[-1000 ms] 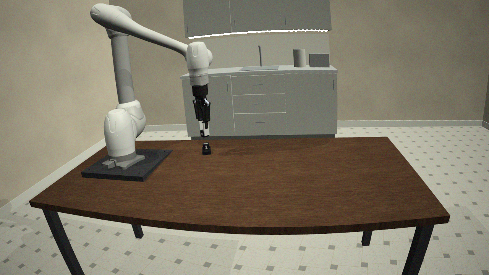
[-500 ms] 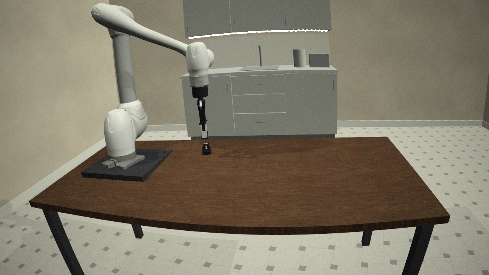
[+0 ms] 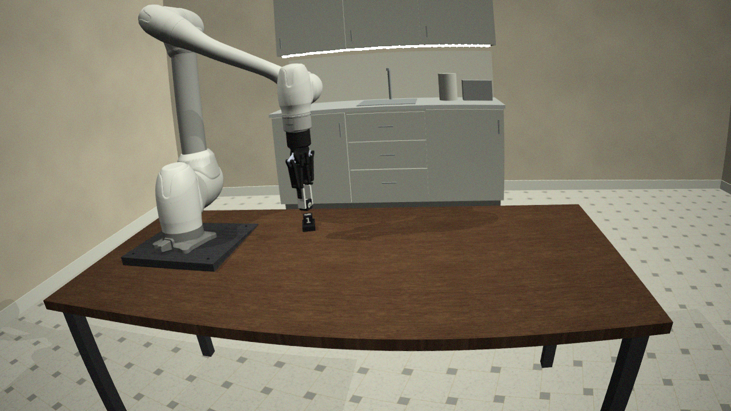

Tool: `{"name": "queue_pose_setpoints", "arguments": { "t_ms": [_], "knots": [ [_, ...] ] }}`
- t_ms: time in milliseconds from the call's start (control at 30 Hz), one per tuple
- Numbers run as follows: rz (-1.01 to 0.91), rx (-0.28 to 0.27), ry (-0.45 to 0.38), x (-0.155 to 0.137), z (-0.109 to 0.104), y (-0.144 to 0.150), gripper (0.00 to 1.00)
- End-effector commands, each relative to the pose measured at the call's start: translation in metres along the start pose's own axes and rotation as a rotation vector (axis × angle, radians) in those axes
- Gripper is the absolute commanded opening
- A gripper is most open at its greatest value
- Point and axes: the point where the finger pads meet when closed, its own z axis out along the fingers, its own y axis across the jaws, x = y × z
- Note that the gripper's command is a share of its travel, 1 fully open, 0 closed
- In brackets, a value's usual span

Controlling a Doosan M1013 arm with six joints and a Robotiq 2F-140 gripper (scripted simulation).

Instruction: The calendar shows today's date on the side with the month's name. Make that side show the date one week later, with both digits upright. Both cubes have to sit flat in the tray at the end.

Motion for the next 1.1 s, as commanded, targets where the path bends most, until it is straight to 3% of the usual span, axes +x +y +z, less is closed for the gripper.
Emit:
{"name": "queue_pose_setpoints", "arguments": {
  "t_ms": [0,167,733,1067],
  "knots": [
    [0.162,-0.007,0.003,0.003,0.000,0.006,0.25],
    [0.264,-0.007,0.003,0.005,0.001,0.009,0.25],
    [0.270,-0.007,0.003,0.005,0.002,0.009,0.25],
    [0.283,-0.007,0.003,0.005,0.022,0.009,0.25]
  ]
}}
